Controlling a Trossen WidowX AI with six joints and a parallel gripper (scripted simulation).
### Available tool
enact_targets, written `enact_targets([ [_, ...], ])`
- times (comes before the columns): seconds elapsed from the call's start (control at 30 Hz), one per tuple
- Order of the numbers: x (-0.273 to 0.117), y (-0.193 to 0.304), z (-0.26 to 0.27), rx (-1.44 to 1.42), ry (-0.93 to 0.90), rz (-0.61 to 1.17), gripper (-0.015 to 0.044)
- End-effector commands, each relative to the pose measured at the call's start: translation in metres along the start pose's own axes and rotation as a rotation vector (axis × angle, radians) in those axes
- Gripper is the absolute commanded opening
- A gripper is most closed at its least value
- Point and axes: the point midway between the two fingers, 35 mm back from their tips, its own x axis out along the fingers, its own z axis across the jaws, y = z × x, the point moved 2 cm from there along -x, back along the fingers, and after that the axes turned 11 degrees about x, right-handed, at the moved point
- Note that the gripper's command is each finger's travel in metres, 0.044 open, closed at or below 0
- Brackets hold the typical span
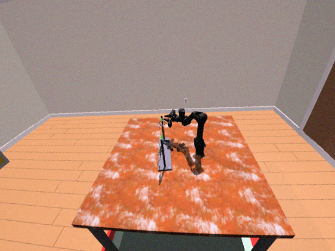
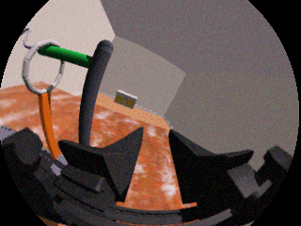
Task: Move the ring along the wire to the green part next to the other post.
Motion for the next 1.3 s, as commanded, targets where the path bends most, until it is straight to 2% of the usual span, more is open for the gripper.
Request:
enact_targets([
  [0.0, -0.017, 0.041, 0.016, 0.068, -0.067, 0.043, 0.0160],
  [0.3, -0.072, 0.105, 0.067, 0.216, -0.218, 0.097, 0.0160],
  [0.57, -0.120, 0.126, 0.119, 0.355, -0.334, 0.114, 0.0160],
  [0.73, -0.119, 0.125, 0.120, 0.358, -0.337, 0.115, 0.0160],
  [1.27, -0.073, 0.079, 0.128, 0.358, -0.337, 0.109, 0.0160],
])
